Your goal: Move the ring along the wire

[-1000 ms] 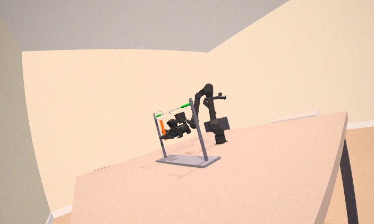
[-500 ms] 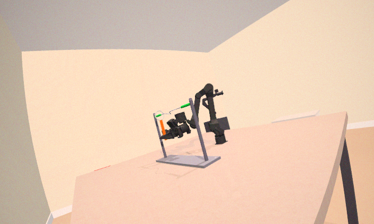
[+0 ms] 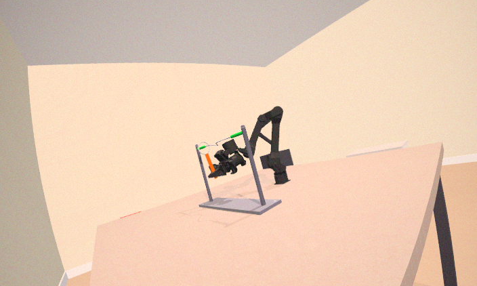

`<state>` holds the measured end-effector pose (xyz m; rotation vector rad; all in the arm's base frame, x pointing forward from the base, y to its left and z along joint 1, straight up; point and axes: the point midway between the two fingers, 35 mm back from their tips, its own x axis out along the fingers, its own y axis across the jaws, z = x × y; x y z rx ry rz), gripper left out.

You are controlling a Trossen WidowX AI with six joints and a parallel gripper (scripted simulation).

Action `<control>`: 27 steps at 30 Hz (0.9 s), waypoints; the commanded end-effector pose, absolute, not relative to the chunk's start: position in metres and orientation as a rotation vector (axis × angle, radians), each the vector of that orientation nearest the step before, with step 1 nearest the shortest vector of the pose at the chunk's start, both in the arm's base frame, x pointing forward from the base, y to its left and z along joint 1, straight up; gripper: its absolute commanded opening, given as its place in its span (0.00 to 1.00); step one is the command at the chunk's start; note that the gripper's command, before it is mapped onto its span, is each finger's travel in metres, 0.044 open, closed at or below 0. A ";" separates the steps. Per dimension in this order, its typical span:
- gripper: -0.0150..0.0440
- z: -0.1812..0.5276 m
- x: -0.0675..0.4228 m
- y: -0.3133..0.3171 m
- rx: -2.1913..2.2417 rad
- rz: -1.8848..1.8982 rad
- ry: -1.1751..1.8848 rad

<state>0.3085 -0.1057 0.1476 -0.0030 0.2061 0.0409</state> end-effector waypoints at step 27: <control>0.00 0.159 0.277 -0.085 -0.065 0.086 0.435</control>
